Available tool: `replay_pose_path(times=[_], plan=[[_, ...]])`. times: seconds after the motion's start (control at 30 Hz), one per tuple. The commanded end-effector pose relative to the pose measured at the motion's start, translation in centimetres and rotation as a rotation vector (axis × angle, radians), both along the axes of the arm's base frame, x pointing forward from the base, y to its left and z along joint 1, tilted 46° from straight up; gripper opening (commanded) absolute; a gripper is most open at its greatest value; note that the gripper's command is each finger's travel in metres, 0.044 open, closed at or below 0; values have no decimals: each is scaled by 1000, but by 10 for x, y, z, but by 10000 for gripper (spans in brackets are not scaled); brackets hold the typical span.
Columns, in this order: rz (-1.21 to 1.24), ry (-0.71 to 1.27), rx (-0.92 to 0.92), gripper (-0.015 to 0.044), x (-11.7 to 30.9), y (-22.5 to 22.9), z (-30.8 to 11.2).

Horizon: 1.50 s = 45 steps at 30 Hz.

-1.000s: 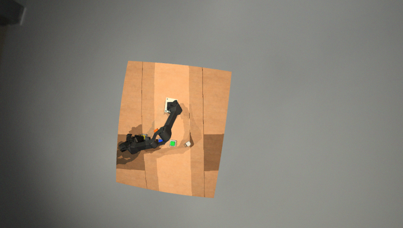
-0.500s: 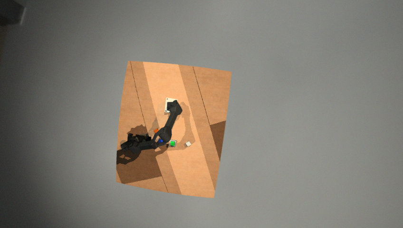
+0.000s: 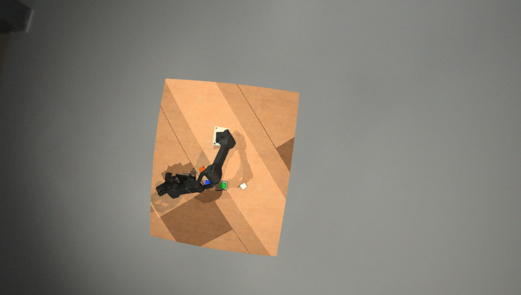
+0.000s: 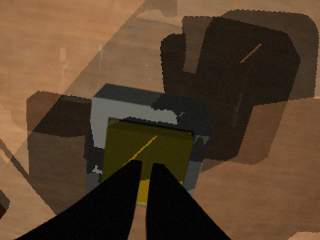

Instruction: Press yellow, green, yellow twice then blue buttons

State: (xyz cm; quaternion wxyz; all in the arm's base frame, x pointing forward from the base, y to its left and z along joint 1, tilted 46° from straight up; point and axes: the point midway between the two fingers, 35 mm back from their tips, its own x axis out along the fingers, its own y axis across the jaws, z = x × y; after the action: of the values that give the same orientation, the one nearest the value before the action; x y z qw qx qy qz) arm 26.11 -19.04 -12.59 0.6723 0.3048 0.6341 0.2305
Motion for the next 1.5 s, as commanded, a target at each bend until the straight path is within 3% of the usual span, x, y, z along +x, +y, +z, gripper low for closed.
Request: replay_pose_path(times=[0.0,0.37,0.57,0.73,1.0,1.23,1.47], plan=[[-3,2,4,20,0,1,0],[-3,3,3,20,-3,-23,24],[-3,4,2,20,-8,-63,64],[-3,4,1,20,-7,-63,68],[16,8,-11,20,27,13,158],[0,6,10,20,26,98,232],[-3,6,16,20,24,109,240]])
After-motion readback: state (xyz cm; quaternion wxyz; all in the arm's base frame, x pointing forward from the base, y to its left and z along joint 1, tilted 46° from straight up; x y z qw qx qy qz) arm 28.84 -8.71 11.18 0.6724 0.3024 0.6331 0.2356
